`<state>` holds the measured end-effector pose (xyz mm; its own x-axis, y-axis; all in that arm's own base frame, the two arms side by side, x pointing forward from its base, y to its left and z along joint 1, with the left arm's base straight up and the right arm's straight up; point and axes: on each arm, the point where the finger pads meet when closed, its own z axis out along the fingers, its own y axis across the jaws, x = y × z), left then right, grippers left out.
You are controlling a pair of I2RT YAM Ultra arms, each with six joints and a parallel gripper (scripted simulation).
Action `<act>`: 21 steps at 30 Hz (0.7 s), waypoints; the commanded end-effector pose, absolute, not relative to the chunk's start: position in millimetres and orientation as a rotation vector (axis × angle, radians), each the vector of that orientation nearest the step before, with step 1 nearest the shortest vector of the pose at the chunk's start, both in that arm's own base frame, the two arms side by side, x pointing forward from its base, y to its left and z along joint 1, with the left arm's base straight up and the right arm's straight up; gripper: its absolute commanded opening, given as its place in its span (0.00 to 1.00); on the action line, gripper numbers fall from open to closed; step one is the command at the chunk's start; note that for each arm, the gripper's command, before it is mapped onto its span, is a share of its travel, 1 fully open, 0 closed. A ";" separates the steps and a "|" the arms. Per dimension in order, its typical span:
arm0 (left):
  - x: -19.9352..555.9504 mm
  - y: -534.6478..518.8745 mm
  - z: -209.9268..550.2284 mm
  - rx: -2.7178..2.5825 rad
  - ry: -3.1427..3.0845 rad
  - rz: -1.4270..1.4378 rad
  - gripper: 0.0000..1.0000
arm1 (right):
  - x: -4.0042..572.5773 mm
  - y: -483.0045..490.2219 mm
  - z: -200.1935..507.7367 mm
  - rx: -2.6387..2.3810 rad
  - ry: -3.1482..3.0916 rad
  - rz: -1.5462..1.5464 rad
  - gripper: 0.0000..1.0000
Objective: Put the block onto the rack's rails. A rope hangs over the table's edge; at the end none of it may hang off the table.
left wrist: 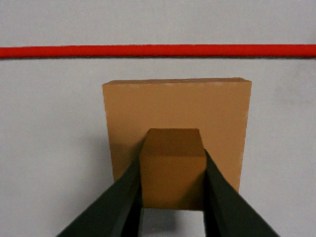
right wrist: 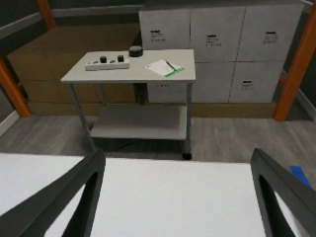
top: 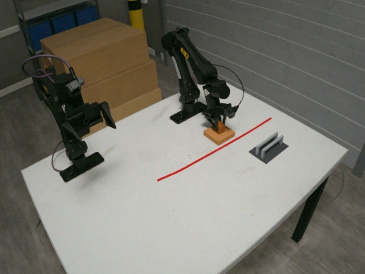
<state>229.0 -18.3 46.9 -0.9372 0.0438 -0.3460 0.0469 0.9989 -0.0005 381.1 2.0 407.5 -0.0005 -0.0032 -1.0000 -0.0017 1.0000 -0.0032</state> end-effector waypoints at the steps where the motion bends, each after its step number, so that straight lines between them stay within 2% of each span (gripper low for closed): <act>1: 242.4 -19.9 61.1 0.071 2.733 -0.016 0.00 | 374.2 3.7 415.5 -0.020 1.552 -0.001 1.00; 21: 238.2 -18.9 83.1 0.064 2.734 -0.015 0.00 | 374.2 3.7 415.5 -0.020 1.552 -0.001 1.00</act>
